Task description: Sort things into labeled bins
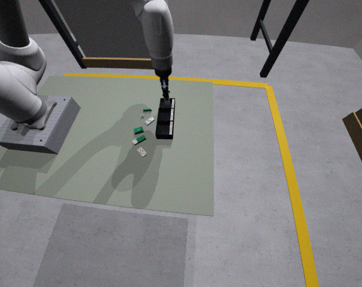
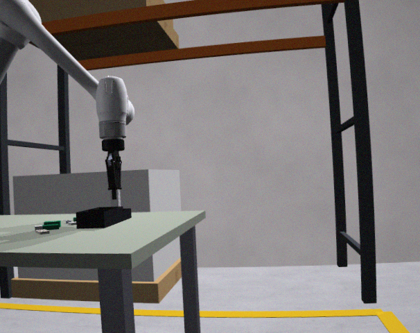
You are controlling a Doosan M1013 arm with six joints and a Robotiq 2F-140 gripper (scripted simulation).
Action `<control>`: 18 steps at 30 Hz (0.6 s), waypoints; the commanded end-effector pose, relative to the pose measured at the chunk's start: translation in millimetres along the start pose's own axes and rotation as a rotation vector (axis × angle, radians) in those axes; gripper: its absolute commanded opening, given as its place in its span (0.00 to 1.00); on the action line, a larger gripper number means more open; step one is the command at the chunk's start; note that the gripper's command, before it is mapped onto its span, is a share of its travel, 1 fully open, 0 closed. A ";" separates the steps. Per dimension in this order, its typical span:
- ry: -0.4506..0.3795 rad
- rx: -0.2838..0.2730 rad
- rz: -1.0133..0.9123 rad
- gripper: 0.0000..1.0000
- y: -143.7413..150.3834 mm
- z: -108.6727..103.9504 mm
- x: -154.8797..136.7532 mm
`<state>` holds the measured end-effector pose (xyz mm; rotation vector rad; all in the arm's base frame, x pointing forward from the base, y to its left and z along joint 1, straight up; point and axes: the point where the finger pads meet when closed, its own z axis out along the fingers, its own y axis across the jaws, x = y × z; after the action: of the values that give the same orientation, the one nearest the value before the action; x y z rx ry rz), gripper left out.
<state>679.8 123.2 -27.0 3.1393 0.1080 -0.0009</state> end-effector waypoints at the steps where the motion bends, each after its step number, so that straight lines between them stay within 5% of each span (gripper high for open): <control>1: 0.000 0.000 0.000 0.05 -0.1 8.4 0.1; 18: 0.000 0.000 0.000 0.05 -0.1 17.1 0.1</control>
<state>679.9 123.2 -44.3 3.1393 0.1080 -0.0008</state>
